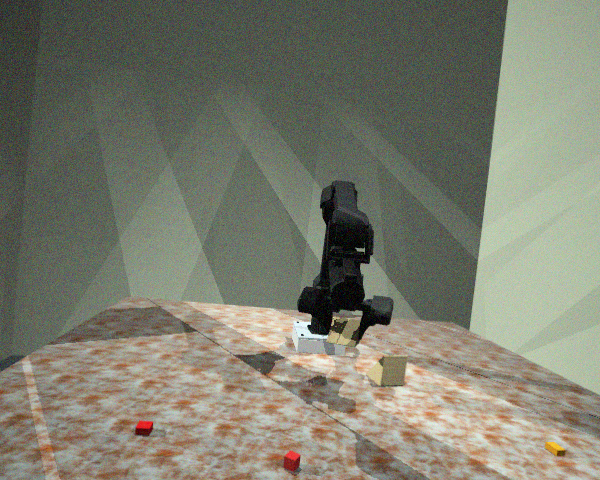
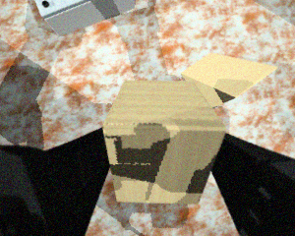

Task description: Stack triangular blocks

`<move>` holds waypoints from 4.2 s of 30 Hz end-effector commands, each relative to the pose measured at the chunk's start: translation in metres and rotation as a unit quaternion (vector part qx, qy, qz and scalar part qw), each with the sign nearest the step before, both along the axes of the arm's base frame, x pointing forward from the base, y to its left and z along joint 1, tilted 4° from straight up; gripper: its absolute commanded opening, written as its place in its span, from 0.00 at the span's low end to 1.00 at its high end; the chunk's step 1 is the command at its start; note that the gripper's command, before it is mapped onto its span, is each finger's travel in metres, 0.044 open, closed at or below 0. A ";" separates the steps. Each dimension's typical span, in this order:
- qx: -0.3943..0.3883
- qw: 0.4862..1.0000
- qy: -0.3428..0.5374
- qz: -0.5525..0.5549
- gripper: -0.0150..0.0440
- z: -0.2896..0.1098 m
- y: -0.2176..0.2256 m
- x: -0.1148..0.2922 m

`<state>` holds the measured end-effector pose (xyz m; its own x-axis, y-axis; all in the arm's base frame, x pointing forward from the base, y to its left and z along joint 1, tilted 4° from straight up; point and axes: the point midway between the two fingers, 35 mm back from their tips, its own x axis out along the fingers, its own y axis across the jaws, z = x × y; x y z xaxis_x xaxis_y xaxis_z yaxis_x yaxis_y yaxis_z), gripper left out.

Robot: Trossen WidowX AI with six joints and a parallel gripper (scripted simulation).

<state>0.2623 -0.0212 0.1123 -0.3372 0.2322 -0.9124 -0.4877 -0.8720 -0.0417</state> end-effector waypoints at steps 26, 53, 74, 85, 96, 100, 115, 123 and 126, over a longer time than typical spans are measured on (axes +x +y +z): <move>-0.092 0.947 -0.253 0.177 0.25 0.003 0.006 -0.014; -0.109 0.916 -0.303 0.237 0.25 0.020 0.057 -0.041; -0.102 0.906 -0.308 0.273 0.25 0.041 0.105 -0.093; -0.099 0.899 -0.313 0.289 0.25 0.049 0.115 -0.116; -0.100 0.899 -0.313 0.289 0.25 0.006 0.120 -0.092; -0.100 0.899 -0.314 0.289 0.25 -0.011 0.119 -0.084; -0.100 0.899 -0.314 0.289 0.25 -0.049 0.119 -0.067; -0.101 0.898 -0.316 0.289 0.25 -0.048 0.120 -0.067; -0.101 0.898 -0.316 0.289 0.25 -0.048 0.120 -0.067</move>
